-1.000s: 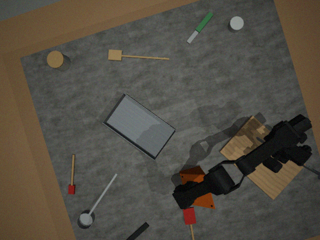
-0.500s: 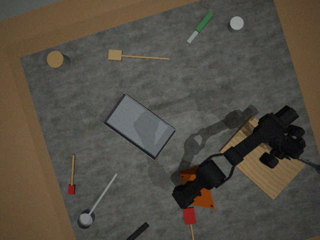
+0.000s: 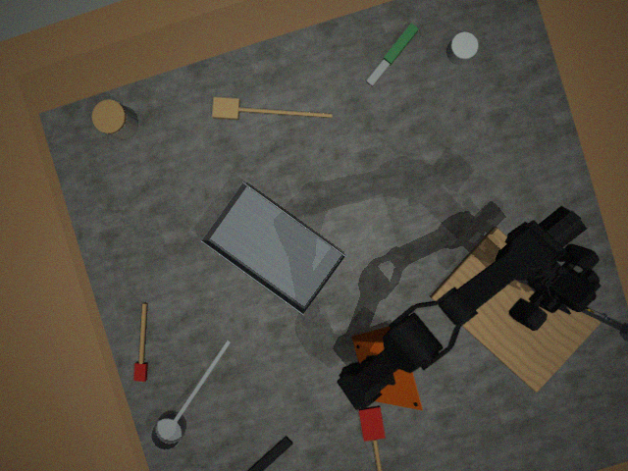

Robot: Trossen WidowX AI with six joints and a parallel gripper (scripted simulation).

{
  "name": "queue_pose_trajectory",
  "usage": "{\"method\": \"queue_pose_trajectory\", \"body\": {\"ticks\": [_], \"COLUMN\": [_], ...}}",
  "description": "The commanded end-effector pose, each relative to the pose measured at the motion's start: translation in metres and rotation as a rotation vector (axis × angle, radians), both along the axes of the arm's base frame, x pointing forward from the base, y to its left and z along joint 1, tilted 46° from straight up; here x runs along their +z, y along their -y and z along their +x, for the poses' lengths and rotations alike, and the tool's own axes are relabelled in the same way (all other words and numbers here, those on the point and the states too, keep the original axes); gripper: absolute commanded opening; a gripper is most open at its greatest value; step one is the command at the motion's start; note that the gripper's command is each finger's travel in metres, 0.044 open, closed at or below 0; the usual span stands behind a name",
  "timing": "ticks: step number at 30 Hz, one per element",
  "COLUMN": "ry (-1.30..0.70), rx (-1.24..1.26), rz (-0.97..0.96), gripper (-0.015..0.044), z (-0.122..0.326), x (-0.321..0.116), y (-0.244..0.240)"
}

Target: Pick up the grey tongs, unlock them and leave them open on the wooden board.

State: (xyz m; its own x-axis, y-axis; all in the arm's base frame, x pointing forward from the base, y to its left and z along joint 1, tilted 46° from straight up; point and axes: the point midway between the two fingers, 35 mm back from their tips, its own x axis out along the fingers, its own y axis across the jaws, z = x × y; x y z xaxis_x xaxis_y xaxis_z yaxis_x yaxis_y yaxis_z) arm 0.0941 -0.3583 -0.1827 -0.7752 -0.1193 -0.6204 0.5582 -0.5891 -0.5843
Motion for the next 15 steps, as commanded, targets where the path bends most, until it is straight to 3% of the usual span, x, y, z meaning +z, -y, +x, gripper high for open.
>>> {"method": "queue_pose_trajectory", "body": {"ticks": [1, 15], "ry": [-0.004, -0.001], "rx": [0.000, -0.003], "rz": [-0.014, -0.009], "gripper": [-0.0150, -0.0150], "z": [-0.0001, -0.0006], "x": [0.0015, 0.0010], "y": [0.0017, 0.0016]}}
